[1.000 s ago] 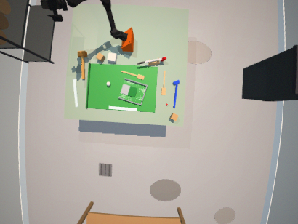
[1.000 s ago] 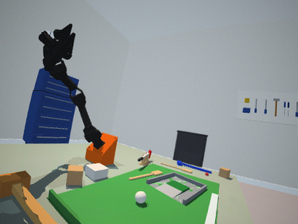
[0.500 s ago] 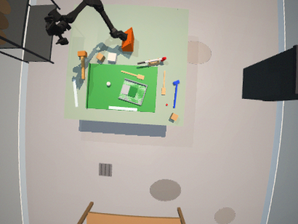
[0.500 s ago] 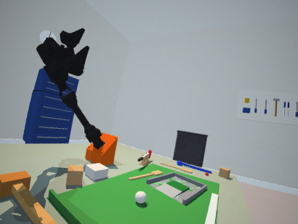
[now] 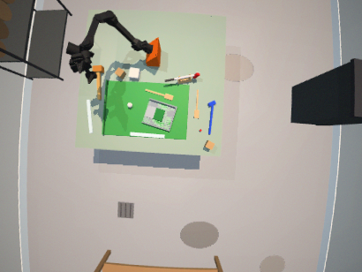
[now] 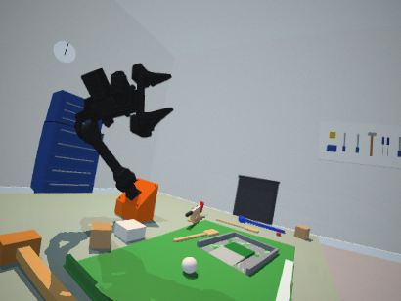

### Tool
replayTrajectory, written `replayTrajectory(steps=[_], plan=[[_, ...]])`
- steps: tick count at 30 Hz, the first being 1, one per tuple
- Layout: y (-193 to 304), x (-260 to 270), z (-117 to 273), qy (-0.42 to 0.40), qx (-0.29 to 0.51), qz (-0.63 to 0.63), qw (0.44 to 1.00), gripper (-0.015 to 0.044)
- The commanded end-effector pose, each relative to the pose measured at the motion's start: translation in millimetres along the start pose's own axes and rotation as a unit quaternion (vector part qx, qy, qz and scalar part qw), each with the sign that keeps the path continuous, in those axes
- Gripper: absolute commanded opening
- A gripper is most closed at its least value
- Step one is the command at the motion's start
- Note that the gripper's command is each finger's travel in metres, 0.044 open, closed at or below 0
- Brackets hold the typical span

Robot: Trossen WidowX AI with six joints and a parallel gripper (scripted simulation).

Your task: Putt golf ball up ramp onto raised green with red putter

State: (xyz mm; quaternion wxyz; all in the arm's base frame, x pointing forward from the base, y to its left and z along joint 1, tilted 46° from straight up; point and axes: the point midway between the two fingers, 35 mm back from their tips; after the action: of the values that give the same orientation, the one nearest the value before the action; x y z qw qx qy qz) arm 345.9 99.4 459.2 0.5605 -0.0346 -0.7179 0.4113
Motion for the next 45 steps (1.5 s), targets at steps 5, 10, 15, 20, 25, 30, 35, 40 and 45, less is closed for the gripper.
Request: replayTrajectory(steps=[5, 10, 15, 20, 25, 30, 35, 40, 45], plan=[[80.3, -86.2, -62.1, 0.114, 0.113, 0.078, 0.984, 0.044], [148.6, -138.8, -83.7, 0.175, 0.213, 0.16, 0.948, 0.044], [221.9, -187.3, -86.8, 0.214, 0.33, 0.255, 0.883, 0.044], [295.3, -232.6, -71.6, 0.226, 0.458, 0.36, 0.781, 0.044], [361.3, -273.3, -38.5, 0.204, 0.585, 0.46, 0.636, 0.044], [414.4, -309.3, 10.5, 0.145, 0.699, 0.542, 0.444, 0.044], [448.1, -339.5, 68.9, 0.051, 0.783, 0.585, 0.207, 0.044], [451.6, -344.6, 91.4, 0.021, 0.798, 0.587, 0.138, 0.044], [451.3, -348.5, 92.6, 0.021, 0.797, 0.587, 0.138, 0.044]])
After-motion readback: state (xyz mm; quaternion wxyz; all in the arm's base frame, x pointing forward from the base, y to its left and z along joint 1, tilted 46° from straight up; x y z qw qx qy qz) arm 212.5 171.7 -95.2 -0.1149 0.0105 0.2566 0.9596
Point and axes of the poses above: the point midway between the two fingers, 35 mm back from their tips, its own z axis back along the fingers, its own x axis across the jaws, y = z × x, and after that the axes turned 9 degrees about -z, right-handed
